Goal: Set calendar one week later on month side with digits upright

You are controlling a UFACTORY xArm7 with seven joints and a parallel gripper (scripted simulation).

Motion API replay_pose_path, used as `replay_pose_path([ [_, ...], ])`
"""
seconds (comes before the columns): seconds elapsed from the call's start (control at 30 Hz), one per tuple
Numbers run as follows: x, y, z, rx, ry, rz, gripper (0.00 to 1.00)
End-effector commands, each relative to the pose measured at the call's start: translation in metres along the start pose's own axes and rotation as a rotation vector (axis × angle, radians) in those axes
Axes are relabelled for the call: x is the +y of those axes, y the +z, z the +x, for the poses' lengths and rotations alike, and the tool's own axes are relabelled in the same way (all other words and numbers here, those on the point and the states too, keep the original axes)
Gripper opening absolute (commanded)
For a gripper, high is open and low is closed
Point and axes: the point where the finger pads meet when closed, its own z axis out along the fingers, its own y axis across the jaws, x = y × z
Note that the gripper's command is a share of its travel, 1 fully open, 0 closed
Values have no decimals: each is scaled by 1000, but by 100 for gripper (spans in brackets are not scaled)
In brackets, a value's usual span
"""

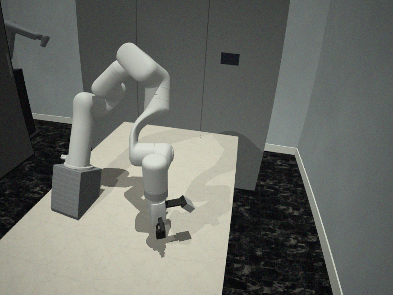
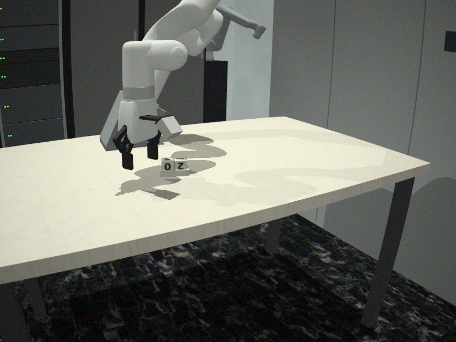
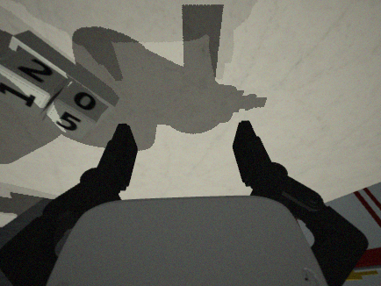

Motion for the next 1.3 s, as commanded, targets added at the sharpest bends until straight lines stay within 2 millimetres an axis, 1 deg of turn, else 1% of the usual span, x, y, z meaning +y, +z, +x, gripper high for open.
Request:
replay_pose_path([
  [0.0, 2, 7, 0, 1, 1, -3, 100],
  [0.03, 2, 7, 0, 1, 1, -3, 100],
  [0.23, 2, 23, 0, 1, 1, -3, 100],
  [0.33, 2, 26, 0, 1, 1, -3, 100],
  [1.27, 2, 27, 0, 1, 1, -3, 100],
])
